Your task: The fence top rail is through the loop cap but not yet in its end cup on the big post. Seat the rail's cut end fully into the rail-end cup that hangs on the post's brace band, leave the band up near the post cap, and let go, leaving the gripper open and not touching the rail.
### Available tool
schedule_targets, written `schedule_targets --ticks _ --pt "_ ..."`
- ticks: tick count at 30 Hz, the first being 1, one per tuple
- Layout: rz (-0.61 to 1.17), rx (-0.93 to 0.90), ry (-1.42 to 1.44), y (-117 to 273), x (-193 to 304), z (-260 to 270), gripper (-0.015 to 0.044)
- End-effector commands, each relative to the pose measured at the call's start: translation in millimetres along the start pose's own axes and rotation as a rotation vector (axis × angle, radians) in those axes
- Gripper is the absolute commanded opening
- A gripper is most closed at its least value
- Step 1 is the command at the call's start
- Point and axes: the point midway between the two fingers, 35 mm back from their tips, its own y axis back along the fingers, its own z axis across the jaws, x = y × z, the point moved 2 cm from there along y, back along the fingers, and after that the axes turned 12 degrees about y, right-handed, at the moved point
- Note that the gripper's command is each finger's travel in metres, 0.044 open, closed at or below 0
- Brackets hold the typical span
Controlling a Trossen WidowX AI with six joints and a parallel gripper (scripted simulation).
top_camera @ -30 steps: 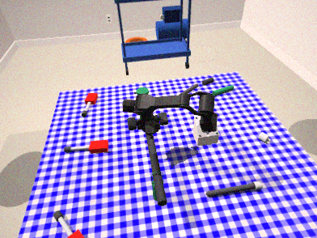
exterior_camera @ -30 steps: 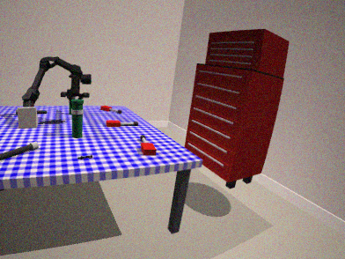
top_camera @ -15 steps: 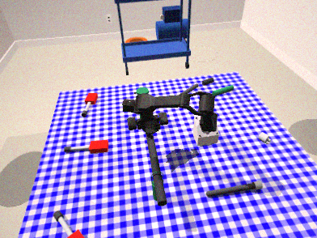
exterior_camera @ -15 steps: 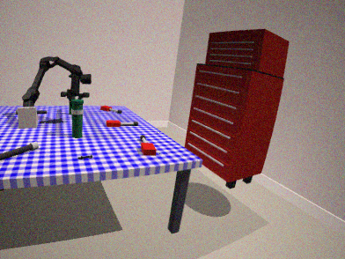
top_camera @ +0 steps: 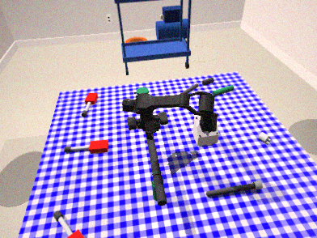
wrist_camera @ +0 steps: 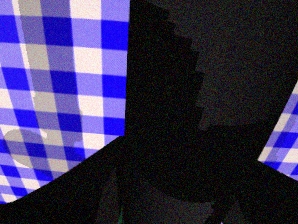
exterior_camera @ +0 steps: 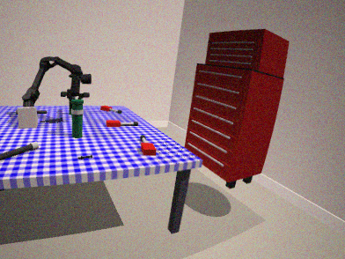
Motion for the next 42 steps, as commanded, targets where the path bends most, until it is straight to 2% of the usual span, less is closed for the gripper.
schedule_targets --ticks 1,42 --pt "0.014 0.000 -0.002 2.7 4.9 1.3 0.0000" --pt "0.000 0.000 0.001 -0.6 11.7 2.6 0.0000"
